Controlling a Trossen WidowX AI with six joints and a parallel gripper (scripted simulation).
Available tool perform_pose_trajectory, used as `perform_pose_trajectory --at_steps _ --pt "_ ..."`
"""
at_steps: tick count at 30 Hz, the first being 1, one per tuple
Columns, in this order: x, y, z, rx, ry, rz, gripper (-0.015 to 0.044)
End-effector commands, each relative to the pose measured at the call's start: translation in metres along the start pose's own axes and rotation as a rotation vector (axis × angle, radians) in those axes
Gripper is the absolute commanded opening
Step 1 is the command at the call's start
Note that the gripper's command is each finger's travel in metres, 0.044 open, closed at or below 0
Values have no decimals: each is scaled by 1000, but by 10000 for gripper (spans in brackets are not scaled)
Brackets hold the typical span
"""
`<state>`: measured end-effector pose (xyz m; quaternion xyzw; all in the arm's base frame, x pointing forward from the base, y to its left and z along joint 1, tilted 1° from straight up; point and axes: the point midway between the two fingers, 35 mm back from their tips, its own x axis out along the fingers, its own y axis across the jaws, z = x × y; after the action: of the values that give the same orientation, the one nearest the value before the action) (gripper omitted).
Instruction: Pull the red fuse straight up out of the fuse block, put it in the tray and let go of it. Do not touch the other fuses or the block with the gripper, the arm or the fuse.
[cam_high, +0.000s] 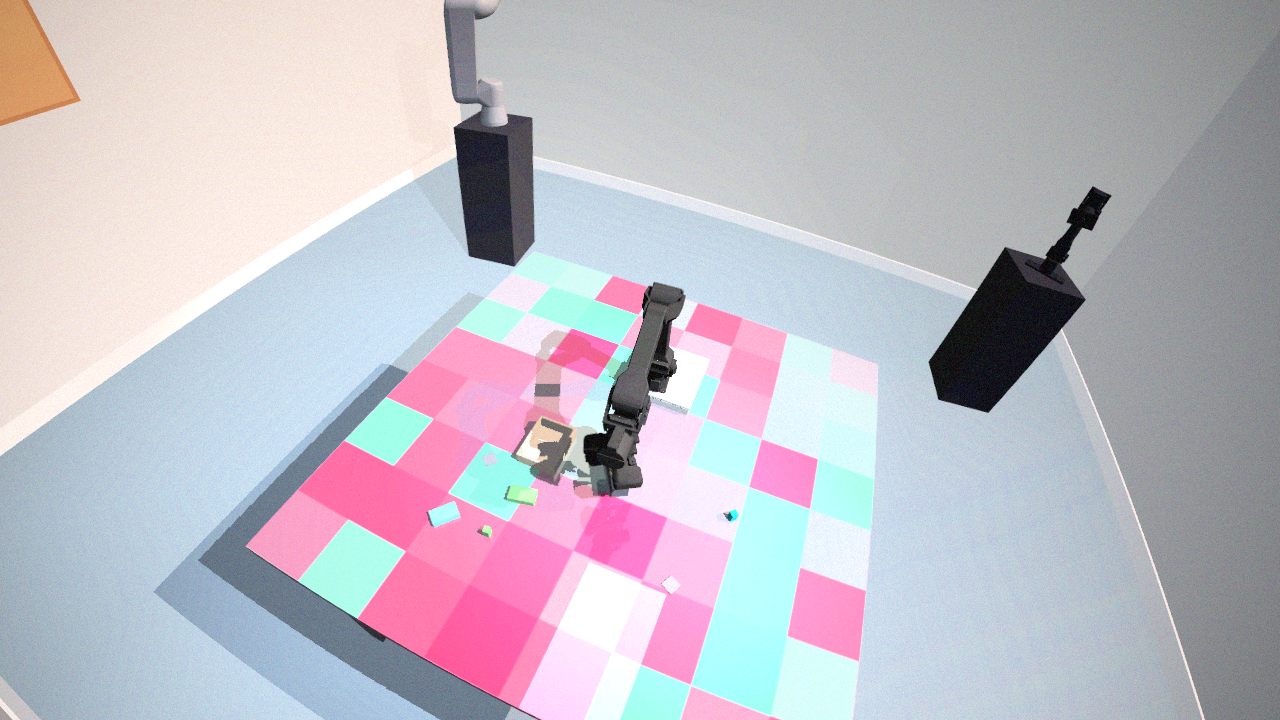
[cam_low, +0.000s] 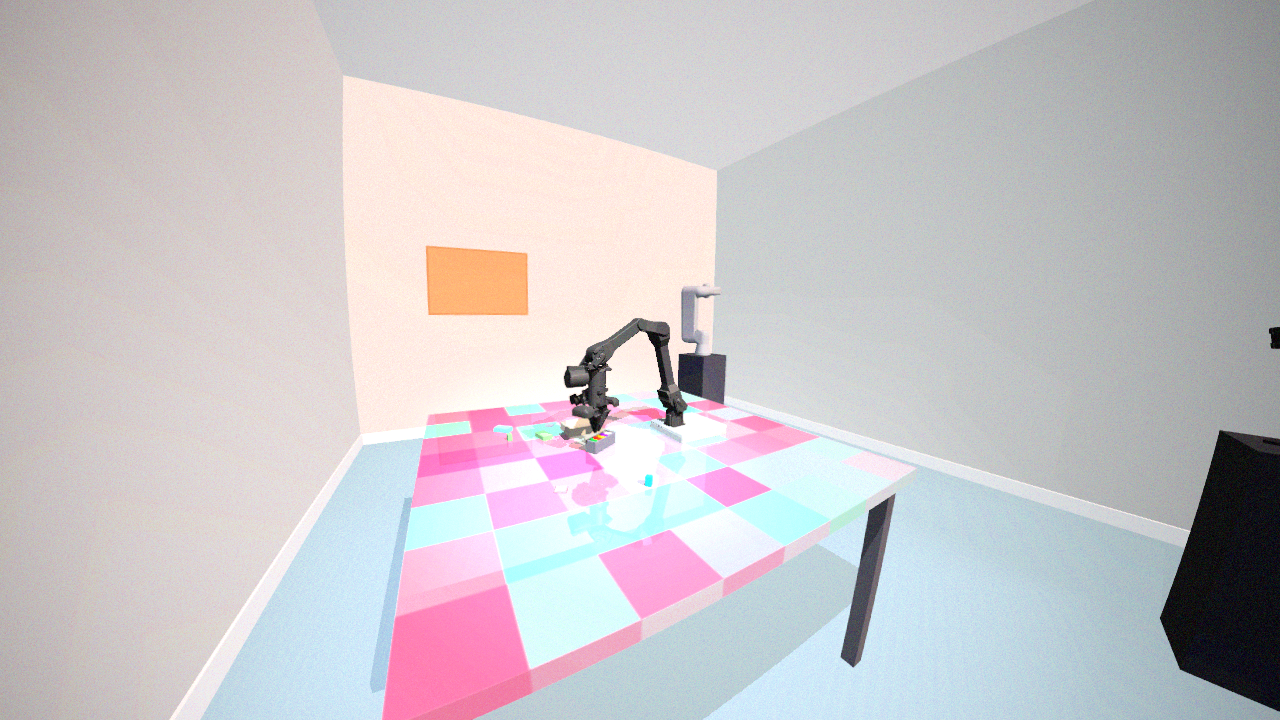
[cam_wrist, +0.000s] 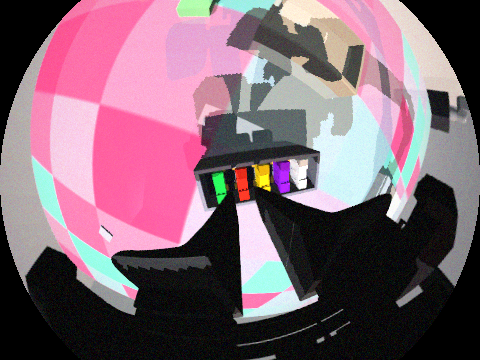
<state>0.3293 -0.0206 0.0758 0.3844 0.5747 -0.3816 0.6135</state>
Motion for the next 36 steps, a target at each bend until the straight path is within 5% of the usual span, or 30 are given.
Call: perform_pose_trajectory --at_steps 1,36 --pt "7 -2 -2 3 10 -5 73" --pt "26 -2 -2 3 10 -5 73"
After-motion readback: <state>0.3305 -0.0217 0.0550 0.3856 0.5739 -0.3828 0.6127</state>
